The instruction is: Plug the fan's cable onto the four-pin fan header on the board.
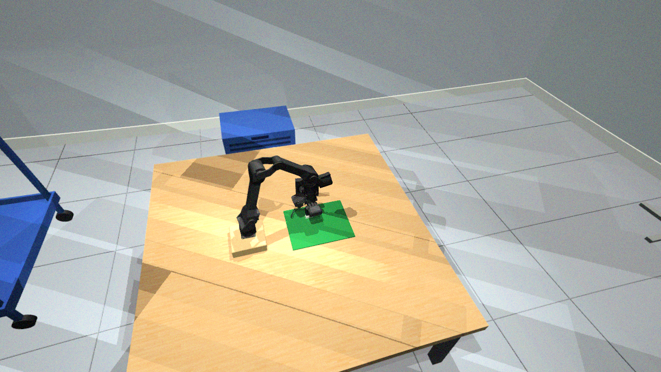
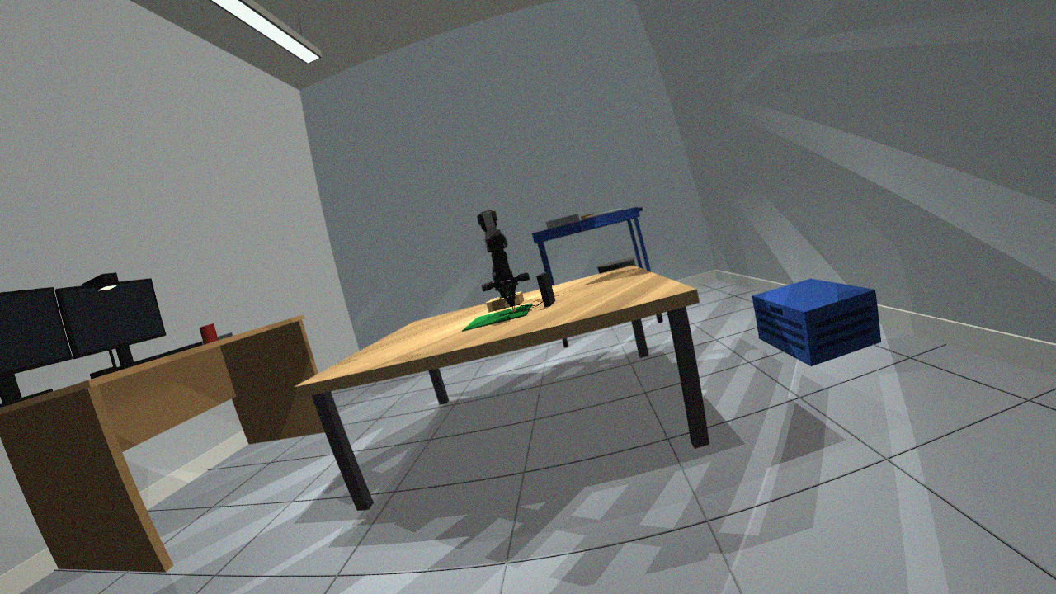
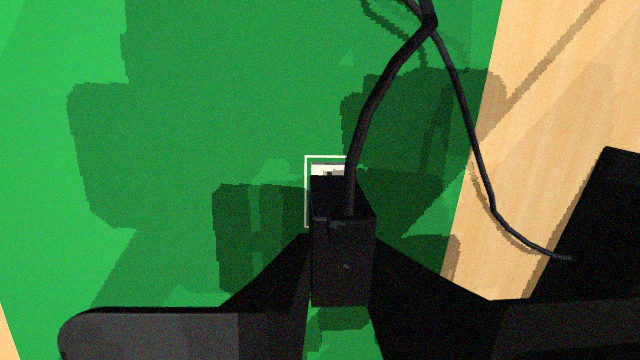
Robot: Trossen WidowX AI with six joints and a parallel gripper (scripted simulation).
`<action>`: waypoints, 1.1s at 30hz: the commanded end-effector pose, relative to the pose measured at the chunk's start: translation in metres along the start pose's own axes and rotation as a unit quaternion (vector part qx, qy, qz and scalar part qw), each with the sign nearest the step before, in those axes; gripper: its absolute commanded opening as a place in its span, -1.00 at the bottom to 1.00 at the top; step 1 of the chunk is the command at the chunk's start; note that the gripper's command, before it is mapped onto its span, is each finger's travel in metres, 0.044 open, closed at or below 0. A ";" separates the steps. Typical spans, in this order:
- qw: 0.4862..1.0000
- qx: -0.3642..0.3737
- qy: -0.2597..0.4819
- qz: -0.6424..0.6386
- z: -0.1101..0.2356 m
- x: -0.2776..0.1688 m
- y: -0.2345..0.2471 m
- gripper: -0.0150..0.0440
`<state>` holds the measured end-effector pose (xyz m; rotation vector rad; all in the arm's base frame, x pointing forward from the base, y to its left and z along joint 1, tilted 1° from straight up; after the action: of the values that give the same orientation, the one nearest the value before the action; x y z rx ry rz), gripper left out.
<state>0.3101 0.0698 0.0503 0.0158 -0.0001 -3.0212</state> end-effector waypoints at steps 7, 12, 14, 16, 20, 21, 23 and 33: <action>1.000 -0.001 -0.001 -0.001 -0.005 0.000 0.000 -0.49; 1.000 -0.002 -0.001 -0.001 -0.007 0.000 0.000 -0.49; 1.000 -0.002 -0.001 -0.001 -0.008 0.000 0.000 -0.49; 1.000 -0.002 -0.001 -0.001 -0.009 0.000 0.000 -0.49; 1.000 -0.002 -0.001 -0.001 -0.011 0.000 0.000 -0.49; 1.000 -0.002 -0.001 -0.001 -0.011 0.000 0.000 -0.49; 1.000 -0.002 -0.001 -0.001 -0.012 0.000 0.000 -0.49; 1.000 -0.002 -0.001 -0.001 -0.015 0.000 0.000 -0.49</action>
<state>0.3101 0.0694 0.0397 0.0220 -0.0021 -3.0216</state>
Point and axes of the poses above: the point midway between the two fingers, 35 mm back from their tips, its own z axis back along the fingers, its own y axis across the jaws, x = y × z, the point moved 2 cm from there along z, back along the fingers, and after that the axes turned 1 degree about z, right-handed, at the moved point
